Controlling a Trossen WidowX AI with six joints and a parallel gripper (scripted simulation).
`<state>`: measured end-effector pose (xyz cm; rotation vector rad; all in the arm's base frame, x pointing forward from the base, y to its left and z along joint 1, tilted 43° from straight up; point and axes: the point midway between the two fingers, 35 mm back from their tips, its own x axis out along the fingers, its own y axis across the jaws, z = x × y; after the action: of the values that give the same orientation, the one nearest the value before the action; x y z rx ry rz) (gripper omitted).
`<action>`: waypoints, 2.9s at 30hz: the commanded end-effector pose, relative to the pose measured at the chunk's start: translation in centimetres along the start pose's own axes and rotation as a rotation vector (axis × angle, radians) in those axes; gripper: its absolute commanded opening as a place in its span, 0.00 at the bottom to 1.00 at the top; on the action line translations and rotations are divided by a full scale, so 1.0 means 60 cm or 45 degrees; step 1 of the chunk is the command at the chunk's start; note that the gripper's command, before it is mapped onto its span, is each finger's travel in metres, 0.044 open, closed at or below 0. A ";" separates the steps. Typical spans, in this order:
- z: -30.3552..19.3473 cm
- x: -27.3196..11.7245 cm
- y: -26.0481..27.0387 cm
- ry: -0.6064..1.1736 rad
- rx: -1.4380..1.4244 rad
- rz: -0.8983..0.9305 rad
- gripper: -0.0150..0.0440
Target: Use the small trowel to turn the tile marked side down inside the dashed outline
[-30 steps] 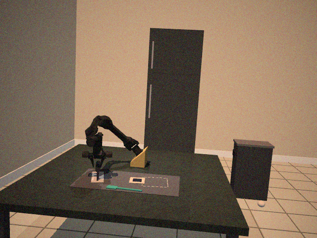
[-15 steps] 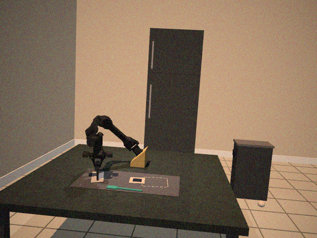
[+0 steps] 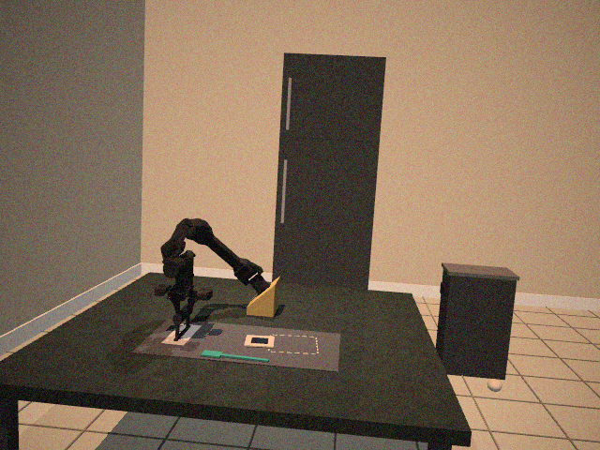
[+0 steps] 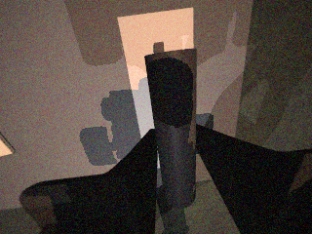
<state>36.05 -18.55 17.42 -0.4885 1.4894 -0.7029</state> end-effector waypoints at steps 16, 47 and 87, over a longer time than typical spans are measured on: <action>-0.001 0.000 0.002 0.003 0.710 0.008 0.47; 0.000 0.000 0.002 0.004 1.135 0.007 0.71; -0.005 -0.072 0.001 0.003 0.434 0.008 0.71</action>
<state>35.96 -15.45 20.35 -0.1410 1.2899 -0.9932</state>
